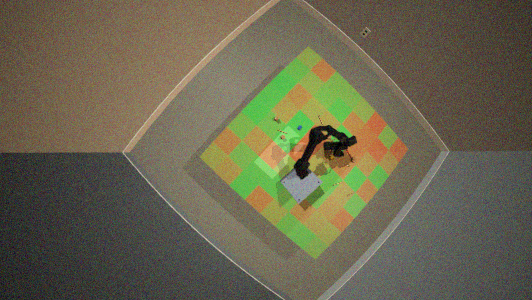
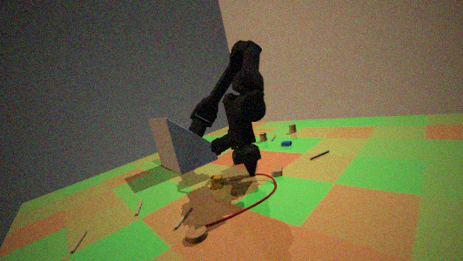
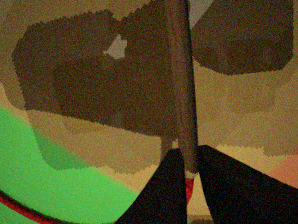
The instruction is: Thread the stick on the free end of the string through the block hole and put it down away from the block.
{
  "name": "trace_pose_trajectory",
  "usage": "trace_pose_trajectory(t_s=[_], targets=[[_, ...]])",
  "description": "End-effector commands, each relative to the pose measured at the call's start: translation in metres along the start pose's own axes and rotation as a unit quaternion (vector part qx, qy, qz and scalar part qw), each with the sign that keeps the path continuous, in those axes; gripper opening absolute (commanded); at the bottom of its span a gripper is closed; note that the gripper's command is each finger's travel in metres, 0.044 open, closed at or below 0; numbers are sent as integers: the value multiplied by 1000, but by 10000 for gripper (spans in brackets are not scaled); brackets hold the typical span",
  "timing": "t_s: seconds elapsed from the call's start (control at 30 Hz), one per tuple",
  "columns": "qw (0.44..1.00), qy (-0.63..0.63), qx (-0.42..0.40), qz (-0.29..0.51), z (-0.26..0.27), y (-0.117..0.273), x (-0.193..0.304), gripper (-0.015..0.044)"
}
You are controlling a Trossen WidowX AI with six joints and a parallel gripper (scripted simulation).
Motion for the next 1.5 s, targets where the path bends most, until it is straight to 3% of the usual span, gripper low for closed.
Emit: trace_pose_trajectory(t_s=[0.0, 1.47], targets=[[1000, 1, 0, -1, -2, 0, -7, 0], [1000, 1, -1, -1, -10, 1, -61, 0]])
Point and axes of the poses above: the point midway between the two fingers, 35 mm back from their tips, its own y axis back along the fingers, its own z axis across the jaws, x = y × z, the point moved 7 cm from there along y, back along the fingers, and after that the axes turned 8 degrees about y, right-handed, at the moved point
